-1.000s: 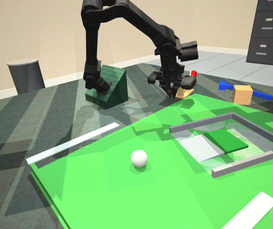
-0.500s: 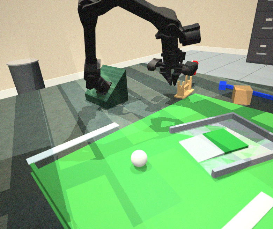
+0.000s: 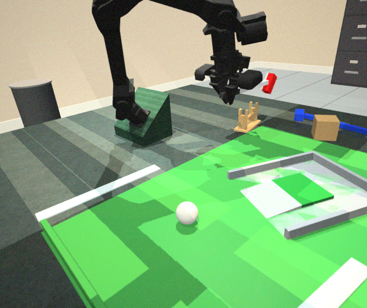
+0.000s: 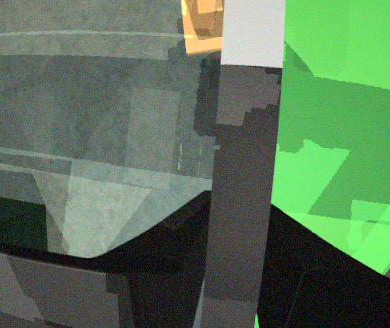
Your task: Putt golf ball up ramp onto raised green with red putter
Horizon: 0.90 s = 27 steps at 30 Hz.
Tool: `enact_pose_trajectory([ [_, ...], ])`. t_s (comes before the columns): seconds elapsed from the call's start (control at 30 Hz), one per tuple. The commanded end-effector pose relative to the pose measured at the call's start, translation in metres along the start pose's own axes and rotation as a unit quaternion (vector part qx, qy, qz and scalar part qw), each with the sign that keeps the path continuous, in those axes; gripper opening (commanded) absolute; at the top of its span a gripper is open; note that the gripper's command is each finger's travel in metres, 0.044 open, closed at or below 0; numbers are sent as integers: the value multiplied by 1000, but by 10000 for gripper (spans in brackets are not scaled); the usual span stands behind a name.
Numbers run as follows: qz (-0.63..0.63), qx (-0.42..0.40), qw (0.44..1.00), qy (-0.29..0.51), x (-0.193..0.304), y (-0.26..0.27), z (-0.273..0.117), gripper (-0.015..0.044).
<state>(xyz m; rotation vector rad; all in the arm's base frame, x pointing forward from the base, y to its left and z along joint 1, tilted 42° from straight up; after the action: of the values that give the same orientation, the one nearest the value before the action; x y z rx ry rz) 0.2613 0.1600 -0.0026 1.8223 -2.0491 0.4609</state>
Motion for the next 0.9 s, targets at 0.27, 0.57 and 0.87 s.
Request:
enact_pose_trajectory([
  [0.27, 240, 24, 970, 9, 71, -16, -33, 0],
  [0.57, 420, 42, 906, 19, 128, -17, -52, 0],
  [0.87, 584, 64, 809, 27, 185, -7, -66, 0],
])
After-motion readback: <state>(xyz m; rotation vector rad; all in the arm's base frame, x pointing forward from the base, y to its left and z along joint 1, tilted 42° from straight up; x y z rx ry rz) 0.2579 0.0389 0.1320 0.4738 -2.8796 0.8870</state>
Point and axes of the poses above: the point midway between the two fingers, 35 mm back from their tips, its own z axis out along the fingers, its own y axis across the jaws, x = y × z, the point moved 2 cm from there along -z, back along the fingers, and after that the axes turned 4 degrees about z, right-handed, at the moved point
